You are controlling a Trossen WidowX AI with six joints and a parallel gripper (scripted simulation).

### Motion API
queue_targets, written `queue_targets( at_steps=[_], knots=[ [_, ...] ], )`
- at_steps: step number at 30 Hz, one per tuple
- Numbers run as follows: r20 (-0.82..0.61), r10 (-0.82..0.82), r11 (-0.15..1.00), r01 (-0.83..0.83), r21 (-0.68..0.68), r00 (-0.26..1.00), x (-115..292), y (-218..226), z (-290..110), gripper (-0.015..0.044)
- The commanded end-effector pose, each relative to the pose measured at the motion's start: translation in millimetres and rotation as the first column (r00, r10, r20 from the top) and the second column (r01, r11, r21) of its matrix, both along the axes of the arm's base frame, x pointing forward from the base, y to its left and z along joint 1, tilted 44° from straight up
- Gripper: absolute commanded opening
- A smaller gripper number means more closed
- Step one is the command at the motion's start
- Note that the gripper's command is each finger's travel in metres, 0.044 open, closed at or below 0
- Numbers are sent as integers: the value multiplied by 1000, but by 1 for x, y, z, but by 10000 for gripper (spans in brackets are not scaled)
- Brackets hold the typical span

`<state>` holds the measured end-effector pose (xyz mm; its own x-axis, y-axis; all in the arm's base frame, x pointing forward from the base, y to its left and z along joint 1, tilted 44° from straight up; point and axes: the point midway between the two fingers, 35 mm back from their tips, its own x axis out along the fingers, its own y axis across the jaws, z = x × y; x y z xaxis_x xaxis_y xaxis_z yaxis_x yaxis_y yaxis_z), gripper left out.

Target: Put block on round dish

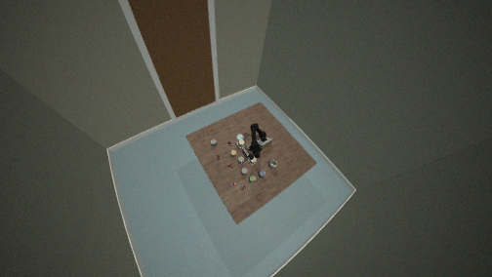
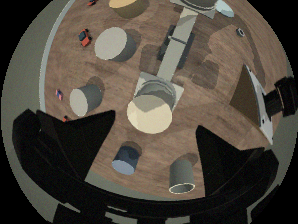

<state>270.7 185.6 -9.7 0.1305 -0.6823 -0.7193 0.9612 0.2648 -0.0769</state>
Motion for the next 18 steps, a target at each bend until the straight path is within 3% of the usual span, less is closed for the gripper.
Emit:
queue_targets(
  at_steps=[1, 5, 18],
  knots=[
    [47, -110, 994, 109, 26, 993, 8, 1, -13, 440],
    [76, -187, 982, 184, 40, 979, 13, 0, -23, 440],
    [76, -187, 982, 184, 40, 979, 14, -12, -35, 440]
  ],
)
